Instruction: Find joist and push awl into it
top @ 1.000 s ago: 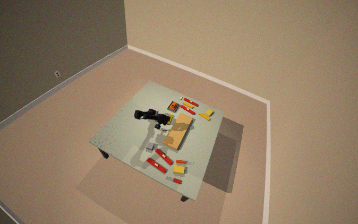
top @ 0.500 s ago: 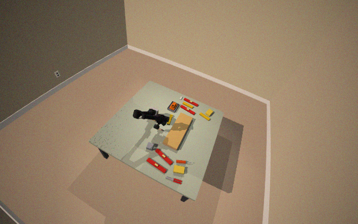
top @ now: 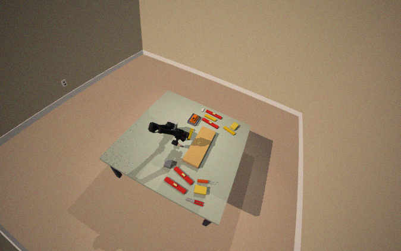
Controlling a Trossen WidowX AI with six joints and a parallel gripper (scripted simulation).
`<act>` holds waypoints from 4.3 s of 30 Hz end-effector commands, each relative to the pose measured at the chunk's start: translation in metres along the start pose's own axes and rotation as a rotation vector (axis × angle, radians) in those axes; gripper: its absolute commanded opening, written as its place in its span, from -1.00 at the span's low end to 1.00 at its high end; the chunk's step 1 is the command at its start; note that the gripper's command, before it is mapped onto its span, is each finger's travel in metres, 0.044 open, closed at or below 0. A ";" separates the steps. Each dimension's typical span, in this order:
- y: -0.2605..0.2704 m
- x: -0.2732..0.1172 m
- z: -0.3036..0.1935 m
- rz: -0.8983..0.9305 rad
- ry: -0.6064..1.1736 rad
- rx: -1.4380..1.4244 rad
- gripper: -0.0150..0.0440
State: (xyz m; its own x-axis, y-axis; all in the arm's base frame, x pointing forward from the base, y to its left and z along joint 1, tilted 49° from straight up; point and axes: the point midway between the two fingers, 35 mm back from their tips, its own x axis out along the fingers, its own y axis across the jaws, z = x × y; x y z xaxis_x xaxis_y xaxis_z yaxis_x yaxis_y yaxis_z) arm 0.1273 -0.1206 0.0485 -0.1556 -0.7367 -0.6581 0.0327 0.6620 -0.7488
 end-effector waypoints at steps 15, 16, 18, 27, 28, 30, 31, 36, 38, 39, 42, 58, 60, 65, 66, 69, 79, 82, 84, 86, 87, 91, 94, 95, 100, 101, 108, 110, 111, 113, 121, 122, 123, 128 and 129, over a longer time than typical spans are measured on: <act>0.000 0.031 0.000 -0.005 0.004 -0.007 1.00; 0.000 0.032 0.000 -0.006 0.004 -0.007 1.00; -0.001 0.035 0.000 -0.007 0.005 -0.007 1.00; -0.002 0.042 -0.001 -0.012 0.006 -0.007 0.91; -0.002 0.042 -0.001 -0.012 0.006 -0.007 0.82; -0.002 0.042 -0.001 -0.012 0.006 -0.007 0.64; -0.002 0.042 -0.001 -0.012 0.006 -0.007 0.56; -0.002 0.042 -0.001 -0.012 0.006 -0.007 0.11; -0.002 0.042 -0.001 -0.012 0.006 -0.007 -0.07; -0.002 0.042 -0.001 -0.012 0.006 -0.007 -0.16; -0.002 0.042 -0.001 -0.012 0.006 -0.007 -0.36; 0.005 0.015 0.007 0.023 -0.009 -0.011 -0.49; 0.007 0.008 0.007 0.029 -0.010 -0.012 -0.49; 0.009 -0.009 0.008 0.038 -0.010 -0.014 -0.49; 0.009 -0.013 0.008 0.039 -0.009 -0.014 -0.49; 0.009 -0.024 0.007 0.039 -0.007 -0.015 -0.49; 0.006 -0.061 -0.001 0.019 0.002 -0.013 -0.49; 0.003 -0.072 -0.005 0.006 0.005 -0.011 -0.49; 0.001 -0.079 -0.007 -0.004 0.006 -0.009 -0.49; 0.000 -0.081 -0.008 -0.007 0.006 -0.008 -0.49; 0.000 -0.081 -0.008 -0.007 0.006 -0.008 -0.49; 0.006 -0.079 -0.010 0.059 0.030 0.083 -0.49; 0.017 -0.077 -0.013 0.170 0.072 0.237 -0.49; 0.020 -0.077 -0.013 0.210 0.087 0.293 -0.49; 0.038 -0.080 -0.009 0.410 0.164 0.563 -0.49; 0.041 -0.081 -0.008 0.449 0.180 0.615 -0.49; 0.055 -0.096 0.009 0.730 0.290 0.961 -0.49; 0.057 -0.101 0.015 0.812 0.322 1.051 -0.49; 0.058 -0.104 0.019 0.853 0.337 1.095 -0.49; 0.057 -0.111 0.026 0.936 0.368 1.178 -0.49; 0.044 -0.140 0.052 1.277 0.486 1.456 -0.49; 0.041 -0.144 0.055 1.321 0.500 1.484 -0.49; 0.037 -0.148 0.058 1.364 0.513 1.510 -0.49; 0.018 -0.168 0.069 1.585 0.578 1.610 -0.49; 0.013 -0.172 0.071 1.629 0.590 1.624 -0.49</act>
State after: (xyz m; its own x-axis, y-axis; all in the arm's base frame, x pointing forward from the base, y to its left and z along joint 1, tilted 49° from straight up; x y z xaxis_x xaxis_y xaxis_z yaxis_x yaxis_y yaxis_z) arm 0.2163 0.0042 0.1257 0.5393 0.3066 -0.7843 0.8404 -0.2560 0.4777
